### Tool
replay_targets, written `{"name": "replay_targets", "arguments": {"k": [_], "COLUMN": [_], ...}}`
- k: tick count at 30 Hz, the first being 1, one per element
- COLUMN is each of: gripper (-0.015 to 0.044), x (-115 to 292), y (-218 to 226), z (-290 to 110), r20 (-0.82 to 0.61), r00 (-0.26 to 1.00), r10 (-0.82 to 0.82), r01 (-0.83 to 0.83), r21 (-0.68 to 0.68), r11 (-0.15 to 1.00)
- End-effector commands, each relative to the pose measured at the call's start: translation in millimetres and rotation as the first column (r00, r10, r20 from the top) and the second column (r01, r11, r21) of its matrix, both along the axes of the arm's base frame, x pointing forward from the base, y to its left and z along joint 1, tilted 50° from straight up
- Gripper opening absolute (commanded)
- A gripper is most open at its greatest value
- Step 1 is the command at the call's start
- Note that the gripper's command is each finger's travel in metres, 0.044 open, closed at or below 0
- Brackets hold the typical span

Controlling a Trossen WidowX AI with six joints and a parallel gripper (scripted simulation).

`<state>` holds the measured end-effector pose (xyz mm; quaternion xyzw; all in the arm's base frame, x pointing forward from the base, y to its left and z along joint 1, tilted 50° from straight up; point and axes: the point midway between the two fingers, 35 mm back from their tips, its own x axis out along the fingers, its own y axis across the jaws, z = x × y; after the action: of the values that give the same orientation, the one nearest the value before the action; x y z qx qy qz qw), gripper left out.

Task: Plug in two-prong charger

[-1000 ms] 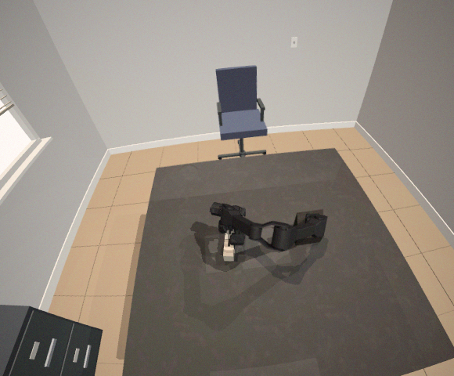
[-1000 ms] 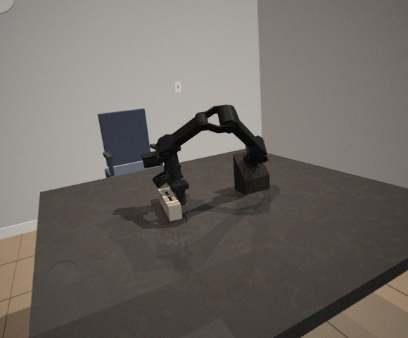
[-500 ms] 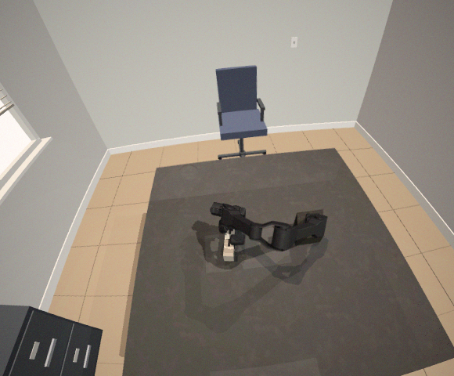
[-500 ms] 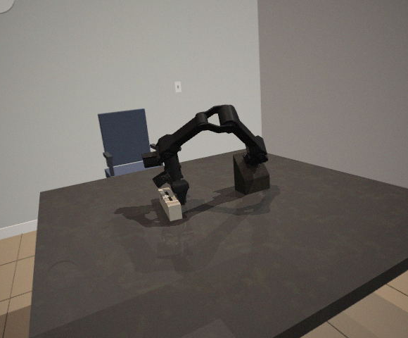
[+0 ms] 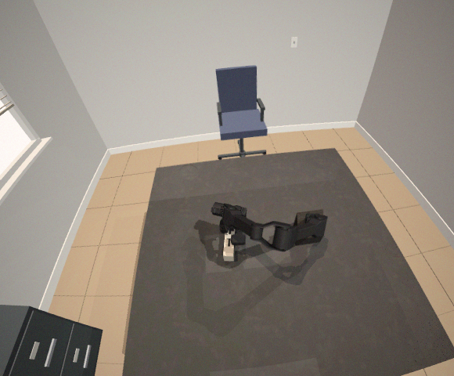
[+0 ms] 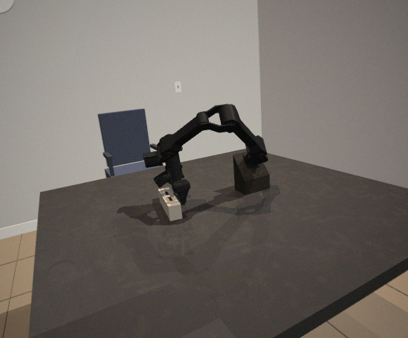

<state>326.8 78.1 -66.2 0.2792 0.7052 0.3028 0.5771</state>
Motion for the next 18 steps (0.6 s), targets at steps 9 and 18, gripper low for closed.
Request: {"name": "replay_targets", "arguments": {"k": [9, 18], "gripper": [0.044, 0.044], "x": [-4.0, -6.5], "y": [0.0, -0.1], "z": [0.9, 1.1], "r20": [0.006, 0.01], "r00": [1.0, 1.0], "r10": [-0.002, -0.003], "r01": [0.002, 0.003], "r21": [0.0, -0.001], "r11": [1.0, 1.0]}}
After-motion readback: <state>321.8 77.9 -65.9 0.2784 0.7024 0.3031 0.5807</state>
